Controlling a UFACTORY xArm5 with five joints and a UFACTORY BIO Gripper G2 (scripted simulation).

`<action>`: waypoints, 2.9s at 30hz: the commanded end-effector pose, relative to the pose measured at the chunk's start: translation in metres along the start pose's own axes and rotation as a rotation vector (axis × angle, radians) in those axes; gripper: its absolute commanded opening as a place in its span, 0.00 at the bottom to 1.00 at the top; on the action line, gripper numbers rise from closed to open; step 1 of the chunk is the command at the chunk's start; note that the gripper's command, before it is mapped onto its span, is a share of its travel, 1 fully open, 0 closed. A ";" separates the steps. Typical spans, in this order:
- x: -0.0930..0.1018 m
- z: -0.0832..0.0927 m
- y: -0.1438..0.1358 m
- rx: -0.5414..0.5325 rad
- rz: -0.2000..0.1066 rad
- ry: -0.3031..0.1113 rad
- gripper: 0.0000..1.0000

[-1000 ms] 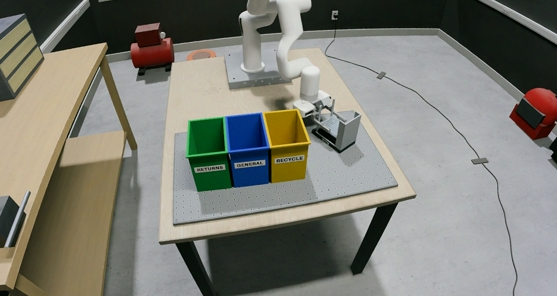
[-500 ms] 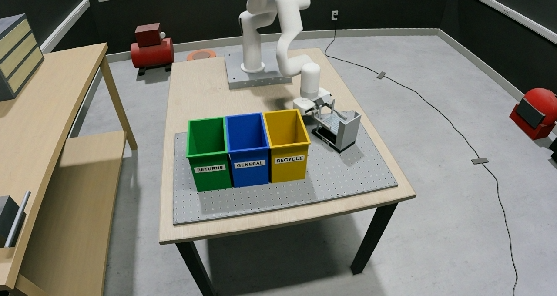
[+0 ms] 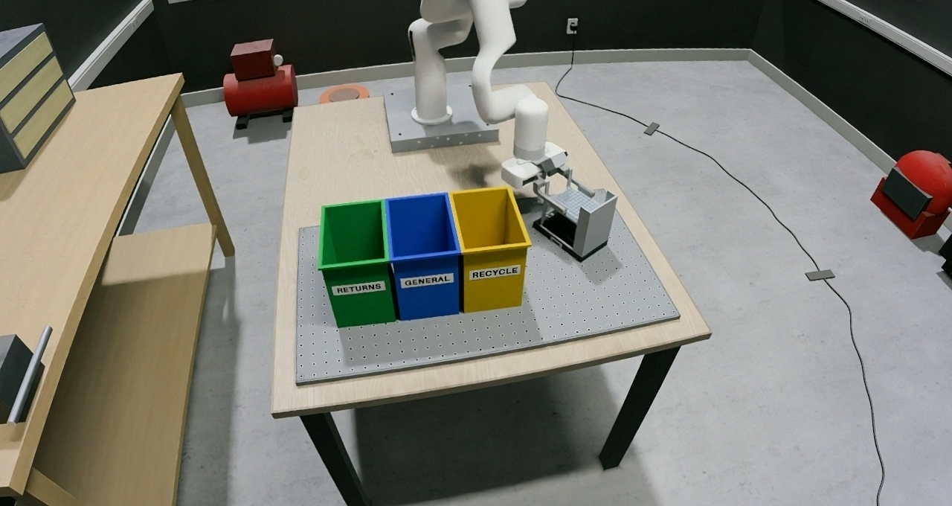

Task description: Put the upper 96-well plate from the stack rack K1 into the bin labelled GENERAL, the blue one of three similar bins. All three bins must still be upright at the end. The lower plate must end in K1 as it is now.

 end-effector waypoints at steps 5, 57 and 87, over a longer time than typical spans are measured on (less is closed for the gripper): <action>0.011 -0.001 0.000 0.000 0.003 -0.002 0.00; 0.087 -0.001 0.000 0.000 0.003 -0.002 0.00; 0.128 -0.001 0.000 0.000 0.003 -0.002 0.00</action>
Point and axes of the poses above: the point midway between the two finger pads, its own z axis back along the fingers, its own y axis across the jaws, x = y × z, the point moved 2 cm from there along z, back along the fingers
